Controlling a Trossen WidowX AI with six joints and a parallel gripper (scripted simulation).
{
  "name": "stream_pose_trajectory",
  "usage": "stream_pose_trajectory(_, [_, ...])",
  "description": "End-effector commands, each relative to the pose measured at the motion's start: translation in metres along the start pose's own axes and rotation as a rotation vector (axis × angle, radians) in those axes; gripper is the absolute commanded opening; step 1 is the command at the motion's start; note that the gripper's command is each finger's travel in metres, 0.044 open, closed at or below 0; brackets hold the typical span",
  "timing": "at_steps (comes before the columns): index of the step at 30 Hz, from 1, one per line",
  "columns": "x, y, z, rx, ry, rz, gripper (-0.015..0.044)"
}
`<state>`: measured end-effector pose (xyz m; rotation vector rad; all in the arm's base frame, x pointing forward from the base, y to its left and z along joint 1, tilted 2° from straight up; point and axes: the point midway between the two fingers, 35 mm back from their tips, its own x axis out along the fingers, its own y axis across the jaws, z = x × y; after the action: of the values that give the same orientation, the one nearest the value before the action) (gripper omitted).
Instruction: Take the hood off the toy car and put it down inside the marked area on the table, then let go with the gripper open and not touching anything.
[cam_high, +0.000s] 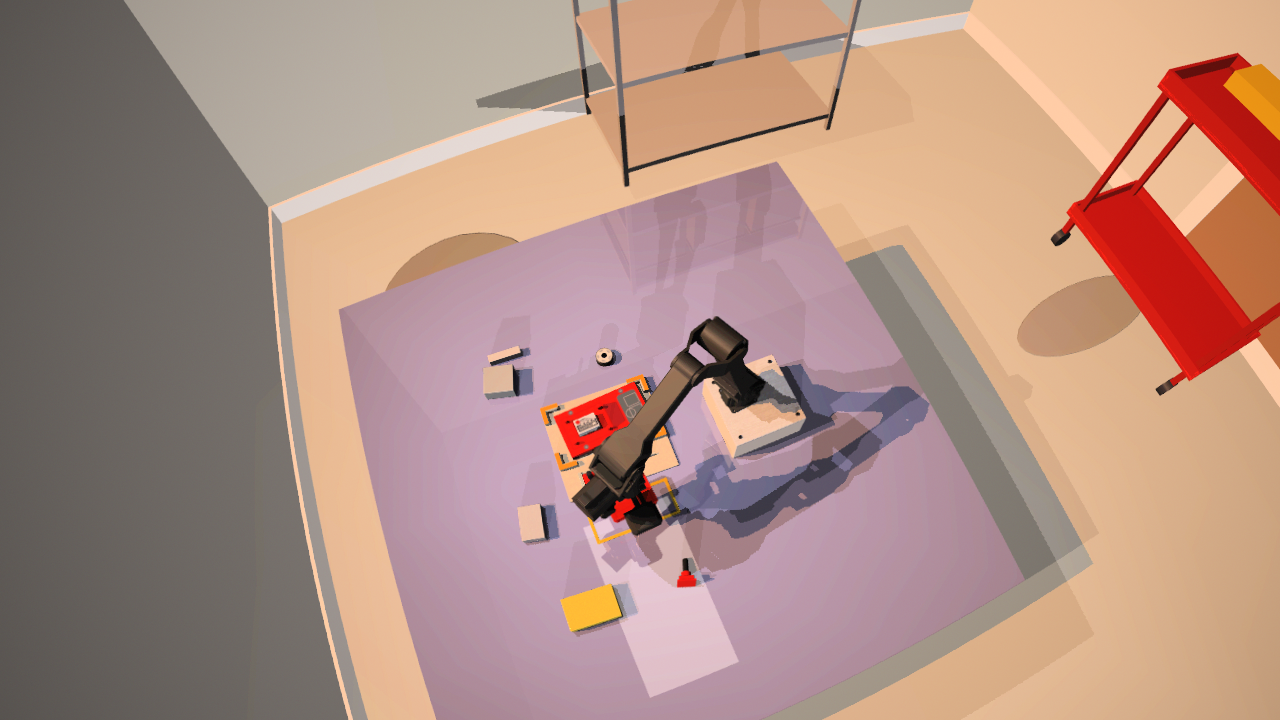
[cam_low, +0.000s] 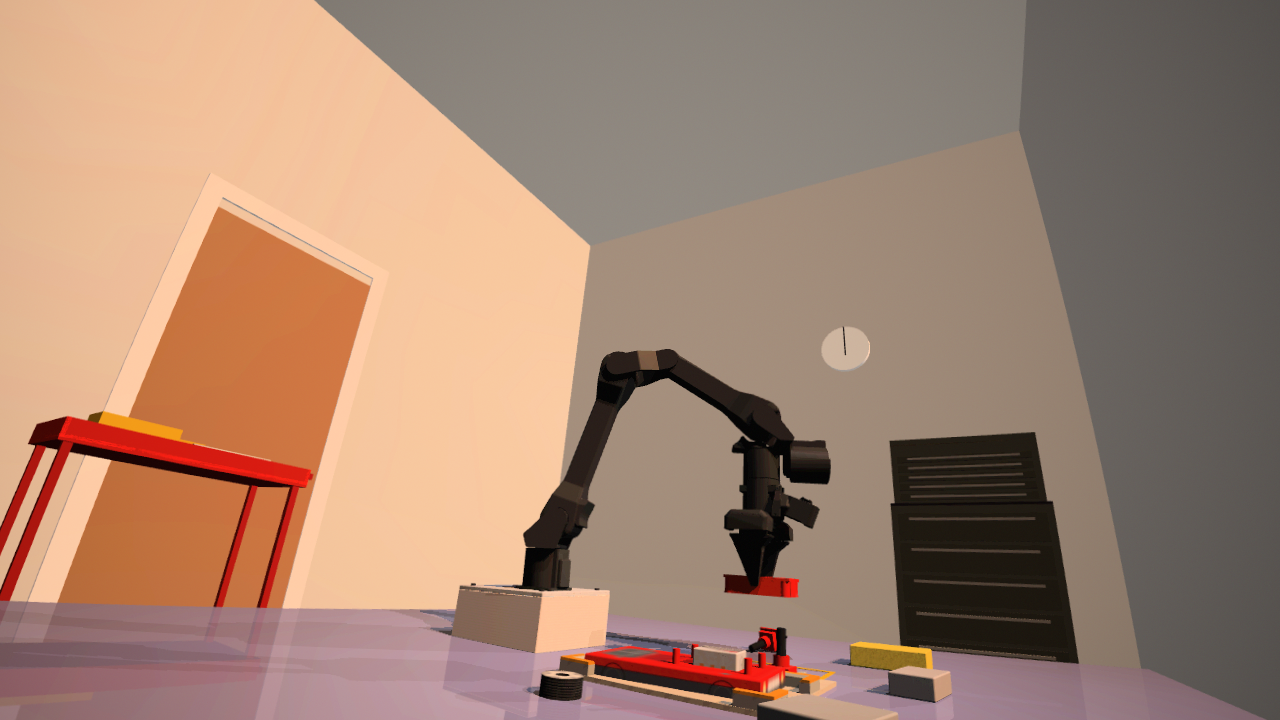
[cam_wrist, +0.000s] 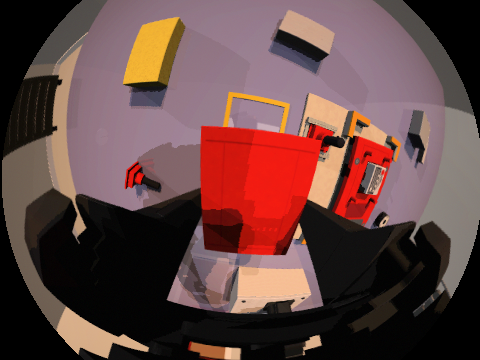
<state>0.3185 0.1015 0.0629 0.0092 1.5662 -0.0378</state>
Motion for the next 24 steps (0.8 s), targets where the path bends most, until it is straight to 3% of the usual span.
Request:
stream_pose_trajectory(1, [0.001,0.002,-0.001,0.010,0.003,0.002,0.0000])
stream_pose_trajectory(24, [0.019,0.003,0.000,0.010,0.003,0.002,0.0000])
